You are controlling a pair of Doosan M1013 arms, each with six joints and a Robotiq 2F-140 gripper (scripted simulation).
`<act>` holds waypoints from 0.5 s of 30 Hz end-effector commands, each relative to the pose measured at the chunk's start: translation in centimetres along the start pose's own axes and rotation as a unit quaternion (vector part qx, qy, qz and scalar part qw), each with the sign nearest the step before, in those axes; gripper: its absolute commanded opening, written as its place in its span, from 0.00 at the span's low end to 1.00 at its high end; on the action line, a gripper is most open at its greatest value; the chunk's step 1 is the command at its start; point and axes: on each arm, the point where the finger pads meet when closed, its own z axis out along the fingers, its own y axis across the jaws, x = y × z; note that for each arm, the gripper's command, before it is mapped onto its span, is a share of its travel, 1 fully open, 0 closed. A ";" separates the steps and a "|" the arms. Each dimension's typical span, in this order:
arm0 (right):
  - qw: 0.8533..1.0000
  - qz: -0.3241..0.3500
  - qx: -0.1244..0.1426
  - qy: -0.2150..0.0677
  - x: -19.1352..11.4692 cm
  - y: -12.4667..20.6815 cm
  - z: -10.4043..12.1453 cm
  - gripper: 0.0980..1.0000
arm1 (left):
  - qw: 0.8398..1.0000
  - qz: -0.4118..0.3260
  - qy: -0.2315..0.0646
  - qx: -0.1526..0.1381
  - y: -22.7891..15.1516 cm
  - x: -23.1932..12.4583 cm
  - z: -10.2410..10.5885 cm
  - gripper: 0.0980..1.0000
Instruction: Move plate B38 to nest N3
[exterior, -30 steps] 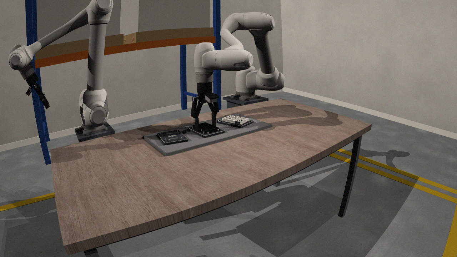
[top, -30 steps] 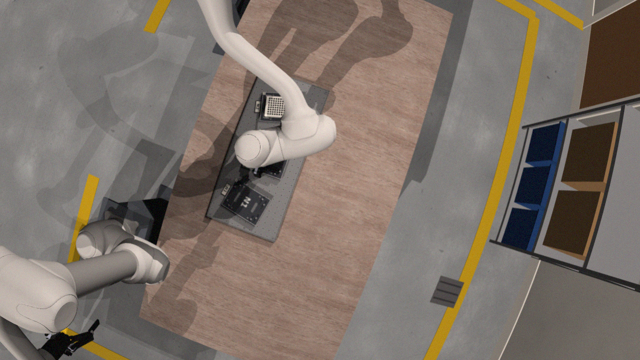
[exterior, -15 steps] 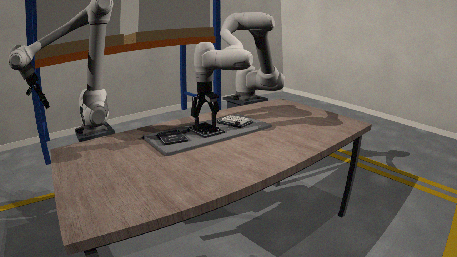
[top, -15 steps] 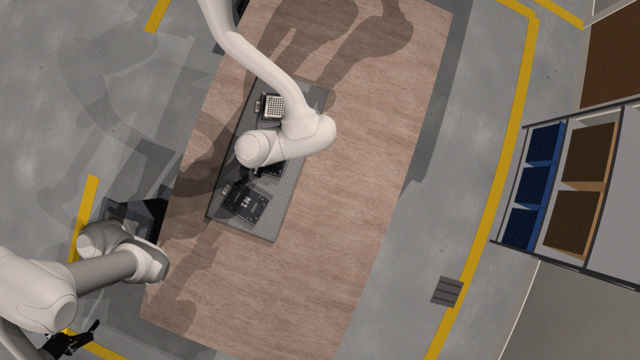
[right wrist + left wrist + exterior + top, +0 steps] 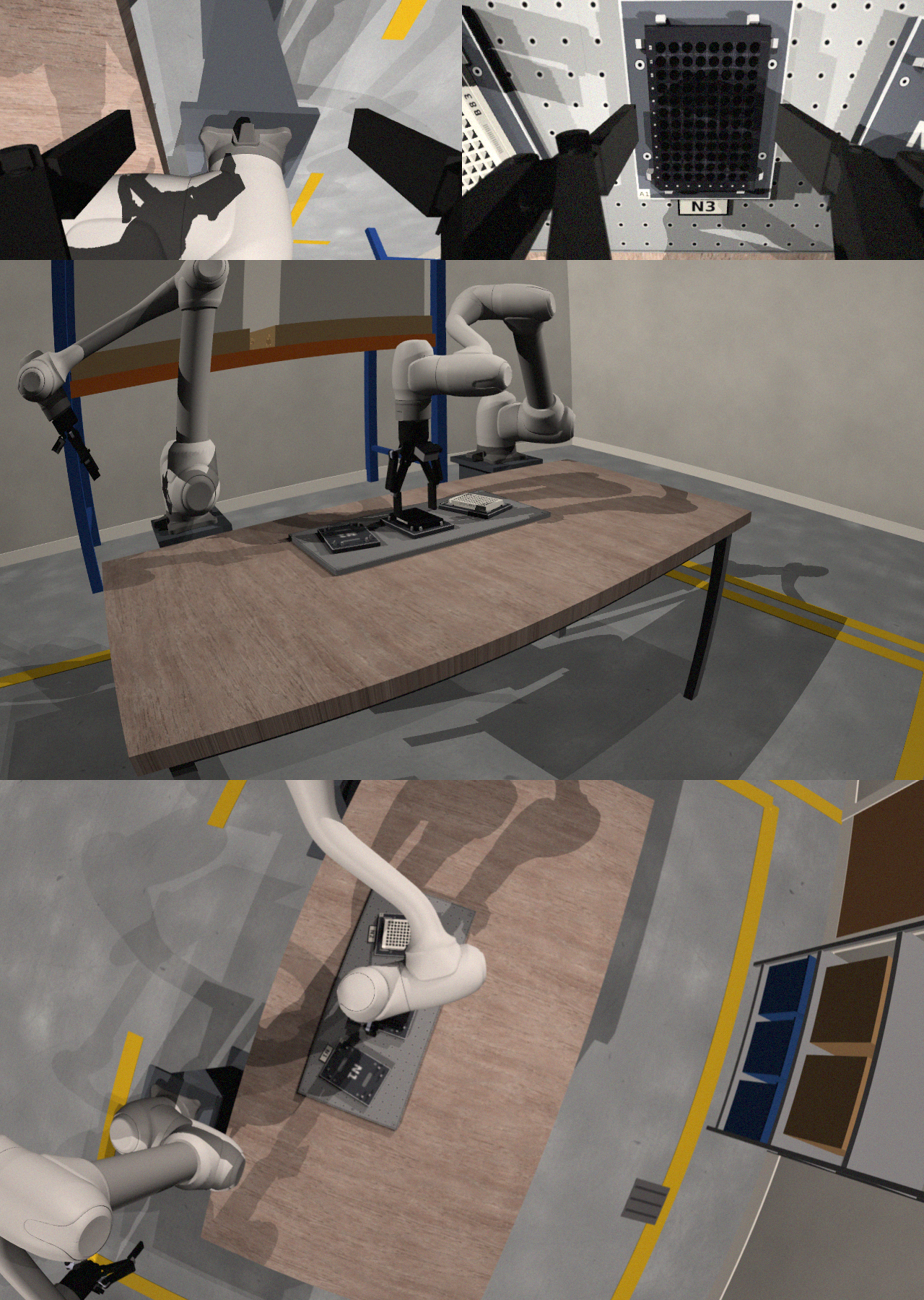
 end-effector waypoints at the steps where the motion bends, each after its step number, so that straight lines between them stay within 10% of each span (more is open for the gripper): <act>1: 1.000 0.000 0.000 0.000 0.0 0.0 -0.1 1.00 | 1.000 0.000 0.001 -0.001 0.0 0.0 -0.5 0.66; 15: 1.000 0.000 0.000 0.000 0.0 0.0 -0.1 1.00 | 1.000 0.000 0.001 -0.001 0.0 0.0 -2.2 0.66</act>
